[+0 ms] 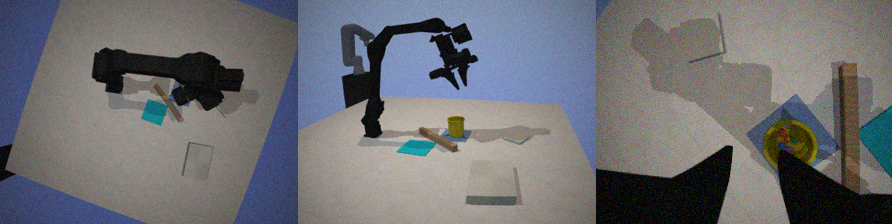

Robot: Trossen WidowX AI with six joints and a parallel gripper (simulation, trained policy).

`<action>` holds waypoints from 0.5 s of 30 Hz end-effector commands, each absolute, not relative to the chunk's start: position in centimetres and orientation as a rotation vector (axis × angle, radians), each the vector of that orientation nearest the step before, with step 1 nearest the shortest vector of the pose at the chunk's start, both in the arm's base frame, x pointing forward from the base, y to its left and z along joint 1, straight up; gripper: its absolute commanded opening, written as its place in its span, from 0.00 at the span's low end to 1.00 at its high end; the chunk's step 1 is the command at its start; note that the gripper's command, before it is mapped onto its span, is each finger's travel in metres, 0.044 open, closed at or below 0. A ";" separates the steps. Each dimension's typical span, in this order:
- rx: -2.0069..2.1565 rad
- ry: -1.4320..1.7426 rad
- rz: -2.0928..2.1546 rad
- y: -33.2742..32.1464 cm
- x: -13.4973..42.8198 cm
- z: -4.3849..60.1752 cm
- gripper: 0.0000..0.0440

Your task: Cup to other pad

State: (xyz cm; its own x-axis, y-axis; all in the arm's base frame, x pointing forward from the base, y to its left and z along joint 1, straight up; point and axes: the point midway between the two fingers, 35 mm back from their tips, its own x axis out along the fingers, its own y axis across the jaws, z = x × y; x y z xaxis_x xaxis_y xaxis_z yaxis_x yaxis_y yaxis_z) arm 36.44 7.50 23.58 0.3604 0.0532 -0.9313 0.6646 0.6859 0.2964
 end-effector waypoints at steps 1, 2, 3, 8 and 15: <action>0.729 1.196 -0.487 7.4 36.3 22.5 0.34; 0.724 1.210 -0.498 7.4 36.2 22.1 0.34; 0.718 1.223 -0.509 7.4 36.1 21.8 0.34; 0.689 1.290 -0.565 7.2 35.6 20.2 0.35; 0.648 1.372 -0.646 6.8 34.8 17.9 0.35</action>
State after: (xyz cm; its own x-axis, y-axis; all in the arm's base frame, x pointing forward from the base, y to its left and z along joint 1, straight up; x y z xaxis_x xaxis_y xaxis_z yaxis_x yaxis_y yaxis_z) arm 35.02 6.95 18.94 0.1316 -0.0204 -0.9911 0.7335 0.6746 0.0835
